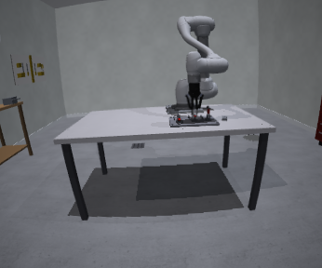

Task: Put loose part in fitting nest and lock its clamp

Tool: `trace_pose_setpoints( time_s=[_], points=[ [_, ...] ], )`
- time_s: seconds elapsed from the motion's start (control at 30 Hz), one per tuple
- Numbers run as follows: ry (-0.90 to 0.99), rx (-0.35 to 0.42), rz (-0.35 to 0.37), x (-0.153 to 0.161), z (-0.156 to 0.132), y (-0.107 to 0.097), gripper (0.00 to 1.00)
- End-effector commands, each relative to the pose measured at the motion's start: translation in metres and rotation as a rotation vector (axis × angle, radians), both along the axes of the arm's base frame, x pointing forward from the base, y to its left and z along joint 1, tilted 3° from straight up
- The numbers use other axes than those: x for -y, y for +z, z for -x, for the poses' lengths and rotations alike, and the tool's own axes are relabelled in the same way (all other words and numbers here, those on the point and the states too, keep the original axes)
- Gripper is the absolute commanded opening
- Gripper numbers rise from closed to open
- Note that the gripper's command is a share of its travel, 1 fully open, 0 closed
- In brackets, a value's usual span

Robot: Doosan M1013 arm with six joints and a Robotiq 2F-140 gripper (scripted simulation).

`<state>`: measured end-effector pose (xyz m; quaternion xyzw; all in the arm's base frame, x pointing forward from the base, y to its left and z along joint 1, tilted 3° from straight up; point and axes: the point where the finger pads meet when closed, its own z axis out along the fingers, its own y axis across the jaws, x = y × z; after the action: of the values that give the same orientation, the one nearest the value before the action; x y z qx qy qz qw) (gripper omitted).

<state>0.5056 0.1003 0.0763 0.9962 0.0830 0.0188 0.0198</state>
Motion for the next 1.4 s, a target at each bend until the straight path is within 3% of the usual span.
trace_pose_setpoints(
  time_s=[0.0,1.37],
  points=[
    [0.0,0.0,0.0,0.0,0.001,0.002,0.1],
    [0.0,0.0,0.0,0.005,0.034,0.022,0.1]
  ],
)
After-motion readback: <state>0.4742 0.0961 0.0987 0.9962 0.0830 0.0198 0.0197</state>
